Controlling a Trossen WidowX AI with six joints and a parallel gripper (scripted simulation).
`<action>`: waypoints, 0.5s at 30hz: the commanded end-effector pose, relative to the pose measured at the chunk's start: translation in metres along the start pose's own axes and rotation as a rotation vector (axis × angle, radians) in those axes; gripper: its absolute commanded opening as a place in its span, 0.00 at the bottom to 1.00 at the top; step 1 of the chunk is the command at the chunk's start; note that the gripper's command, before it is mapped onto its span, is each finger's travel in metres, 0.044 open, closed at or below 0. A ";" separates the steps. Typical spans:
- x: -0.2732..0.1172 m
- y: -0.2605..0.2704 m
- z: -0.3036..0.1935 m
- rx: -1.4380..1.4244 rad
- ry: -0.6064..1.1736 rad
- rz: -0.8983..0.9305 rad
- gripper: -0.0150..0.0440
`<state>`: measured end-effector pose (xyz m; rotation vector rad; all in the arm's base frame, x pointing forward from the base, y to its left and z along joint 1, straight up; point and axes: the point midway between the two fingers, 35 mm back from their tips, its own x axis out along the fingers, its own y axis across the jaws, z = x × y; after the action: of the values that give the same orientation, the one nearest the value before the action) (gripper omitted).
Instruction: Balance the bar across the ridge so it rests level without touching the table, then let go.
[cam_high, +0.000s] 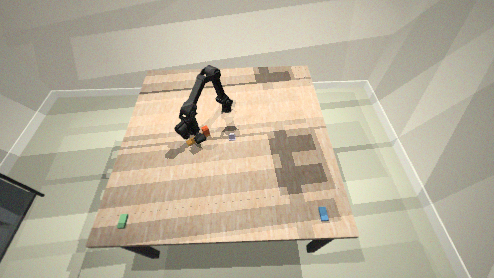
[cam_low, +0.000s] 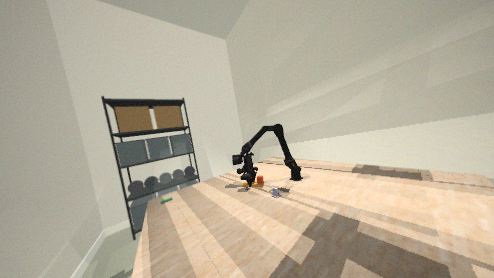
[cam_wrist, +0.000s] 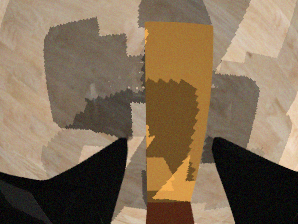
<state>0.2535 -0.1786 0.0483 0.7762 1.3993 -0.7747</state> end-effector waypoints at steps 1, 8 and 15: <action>0.000 0.000 0.000 0.000 0.000 0.001 0.61; 0.000 0.000 0.000 0.000 0.000 0.001 0.46; -0.009 0.001 0.001 0.000 0.000 0.000 0.25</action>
<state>0.2522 -0.1777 0.0504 0.7783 1.4074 -0.7746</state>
